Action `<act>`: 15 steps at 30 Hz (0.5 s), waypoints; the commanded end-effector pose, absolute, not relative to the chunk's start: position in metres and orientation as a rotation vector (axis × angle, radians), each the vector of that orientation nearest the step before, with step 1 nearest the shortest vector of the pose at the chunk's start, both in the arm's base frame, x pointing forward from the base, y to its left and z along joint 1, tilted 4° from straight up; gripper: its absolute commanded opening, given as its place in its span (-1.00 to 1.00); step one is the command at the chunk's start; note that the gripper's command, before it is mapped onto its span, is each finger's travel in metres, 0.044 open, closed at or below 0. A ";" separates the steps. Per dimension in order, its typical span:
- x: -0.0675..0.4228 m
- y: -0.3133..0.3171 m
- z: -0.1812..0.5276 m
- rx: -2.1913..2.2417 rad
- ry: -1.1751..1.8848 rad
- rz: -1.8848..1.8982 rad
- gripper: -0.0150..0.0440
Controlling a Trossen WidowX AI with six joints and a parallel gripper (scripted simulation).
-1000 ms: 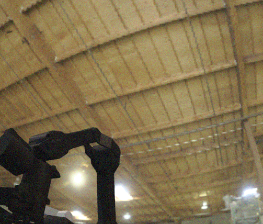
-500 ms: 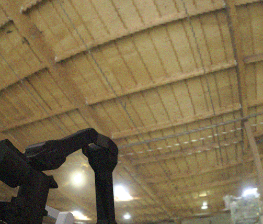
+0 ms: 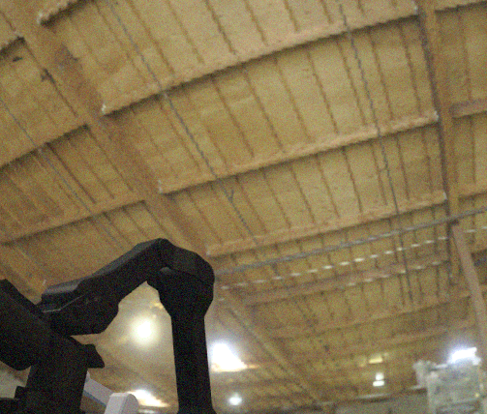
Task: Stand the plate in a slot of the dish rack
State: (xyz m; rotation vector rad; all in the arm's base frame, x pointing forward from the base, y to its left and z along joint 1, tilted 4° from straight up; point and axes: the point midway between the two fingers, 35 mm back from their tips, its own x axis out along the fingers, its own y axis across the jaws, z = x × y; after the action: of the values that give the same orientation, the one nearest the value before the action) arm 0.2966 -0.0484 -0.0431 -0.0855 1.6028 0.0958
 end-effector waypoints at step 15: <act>0.292 -0.048 -0.054 -0.079 1.614 0.100 0.65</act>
State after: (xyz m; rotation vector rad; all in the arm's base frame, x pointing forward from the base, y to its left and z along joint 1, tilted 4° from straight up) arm 0.2924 -0.0480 -0.0527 -0.0832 1.6133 0.0972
